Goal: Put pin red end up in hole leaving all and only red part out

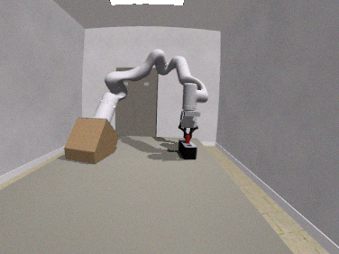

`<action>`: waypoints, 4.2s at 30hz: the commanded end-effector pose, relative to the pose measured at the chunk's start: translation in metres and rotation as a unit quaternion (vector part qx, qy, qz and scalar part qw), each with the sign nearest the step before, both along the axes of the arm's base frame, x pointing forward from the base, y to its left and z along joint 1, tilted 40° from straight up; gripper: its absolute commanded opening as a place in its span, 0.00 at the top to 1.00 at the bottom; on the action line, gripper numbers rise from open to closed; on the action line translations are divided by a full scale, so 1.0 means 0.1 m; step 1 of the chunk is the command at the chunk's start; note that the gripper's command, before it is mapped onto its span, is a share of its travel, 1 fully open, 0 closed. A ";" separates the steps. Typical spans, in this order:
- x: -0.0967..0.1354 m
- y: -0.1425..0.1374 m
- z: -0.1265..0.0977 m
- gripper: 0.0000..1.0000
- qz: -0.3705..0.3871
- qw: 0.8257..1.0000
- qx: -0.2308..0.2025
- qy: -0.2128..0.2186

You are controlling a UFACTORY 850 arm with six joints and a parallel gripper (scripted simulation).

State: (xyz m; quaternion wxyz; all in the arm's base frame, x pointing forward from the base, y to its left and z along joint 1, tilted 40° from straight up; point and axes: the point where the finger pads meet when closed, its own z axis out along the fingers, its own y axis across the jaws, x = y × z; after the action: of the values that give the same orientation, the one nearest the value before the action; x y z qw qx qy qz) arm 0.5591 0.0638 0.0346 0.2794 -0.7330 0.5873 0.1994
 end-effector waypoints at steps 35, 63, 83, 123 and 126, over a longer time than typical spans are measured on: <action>0.01 0.04 -0.06 1.00 0.000 1.000 0.000 -0.001; 0.00 0.05 -0.07 1.00 0.000 1.000 0.000 -0.001; 0.01 0.07 -0.10 1.00 0.000 1.000 0.000 -0.001; 0.01 0.10 -0.13 1.00 0.000 1.000 0.000 -0.001; 0.01 0.10 -0.13 1.00 0.000 1.000 0.000 -0.001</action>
State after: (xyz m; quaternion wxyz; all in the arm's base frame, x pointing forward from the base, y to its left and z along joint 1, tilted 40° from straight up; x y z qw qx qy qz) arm 0.5594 0.0740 0.0216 0.2798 -0.7330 0.5871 0.1993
